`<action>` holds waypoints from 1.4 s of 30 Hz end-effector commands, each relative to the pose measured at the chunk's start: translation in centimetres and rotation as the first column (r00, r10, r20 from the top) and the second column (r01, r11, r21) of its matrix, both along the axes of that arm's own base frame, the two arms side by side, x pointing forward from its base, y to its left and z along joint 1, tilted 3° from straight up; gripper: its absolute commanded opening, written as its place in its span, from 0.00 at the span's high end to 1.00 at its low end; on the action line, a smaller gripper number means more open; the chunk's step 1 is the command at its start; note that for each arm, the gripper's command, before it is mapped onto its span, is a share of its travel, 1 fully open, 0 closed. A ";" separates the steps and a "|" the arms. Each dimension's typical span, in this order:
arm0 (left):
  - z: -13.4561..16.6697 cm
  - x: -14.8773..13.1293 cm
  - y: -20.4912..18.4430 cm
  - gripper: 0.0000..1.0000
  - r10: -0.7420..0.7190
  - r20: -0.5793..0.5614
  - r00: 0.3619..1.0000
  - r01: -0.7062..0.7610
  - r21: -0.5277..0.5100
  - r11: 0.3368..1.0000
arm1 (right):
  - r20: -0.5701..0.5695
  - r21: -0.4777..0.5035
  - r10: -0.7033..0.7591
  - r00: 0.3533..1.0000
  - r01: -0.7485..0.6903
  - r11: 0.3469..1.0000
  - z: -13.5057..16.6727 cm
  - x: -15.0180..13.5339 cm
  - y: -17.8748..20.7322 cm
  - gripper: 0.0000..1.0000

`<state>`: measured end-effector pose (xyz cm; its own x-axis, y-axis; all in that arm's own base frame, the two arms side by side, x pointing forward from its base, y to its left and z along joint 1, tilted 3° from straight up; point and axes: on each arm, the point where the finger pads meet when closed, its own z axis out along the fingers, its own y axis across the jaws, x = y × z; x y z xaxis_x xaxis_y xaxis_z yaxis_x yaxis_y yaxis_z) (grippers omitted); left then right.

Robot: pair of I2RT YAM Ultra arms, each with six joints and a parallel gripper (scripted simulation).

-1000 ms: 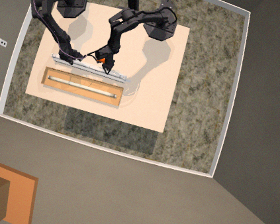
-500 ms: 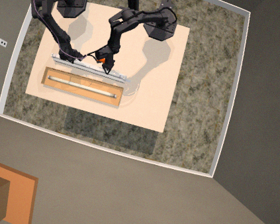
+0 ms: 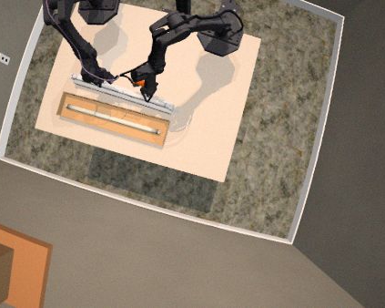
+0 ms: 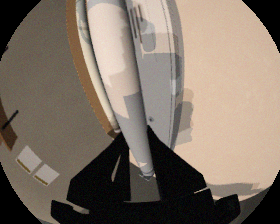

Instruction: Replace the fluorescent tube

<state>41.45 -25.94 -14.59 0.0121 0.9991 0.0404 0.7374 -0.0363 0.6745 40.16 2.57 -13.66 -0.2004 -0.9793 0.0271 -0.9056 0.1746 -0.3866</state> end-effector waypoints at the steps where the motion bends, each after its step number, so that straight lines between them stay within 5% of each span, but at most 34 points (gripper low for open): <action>1: 1.8 1.3 -0.8 0.89 0.009 0.023 1.000 -0.008 -0.040 0.999 | 0.049 0.021 -0.015 0.999 0.014 1.000 1.8 1.9 0.0 0.89; 15: 1.4 1.3 -0.3 0.89 0.022 -0.012 1.000 -0.022 -0.023 0.999 | 0.003 0.026 -0.010 1.000 0.010 1.000 1.4 1.5 0.2 0.89; 29: 1.1 0.7 -0.2 0.89 0.020 -0.162 0.987 -0.023 -0.018 1.000 | -0.172 0.042 -0.003 0.985 0.010 0.999 0.2 0.1 -0.2 0.89; 32: 1.6 1.4 -0.4 0.89 0.025 -0.123 0.992 -0.028 -0.026 0.999 | -0.121 0.044 -0.014 0.993 0.020 0.999 0.7 1.3 -0.2 0.89; 42: -0.3 0.1 0.3 0.89 0.028 -0.305 0.952 -0.028 0.003 1.000 | -0.281 0.068 0.001 0.960 0.019 0.998 0.4 0.2 -0.2 0.89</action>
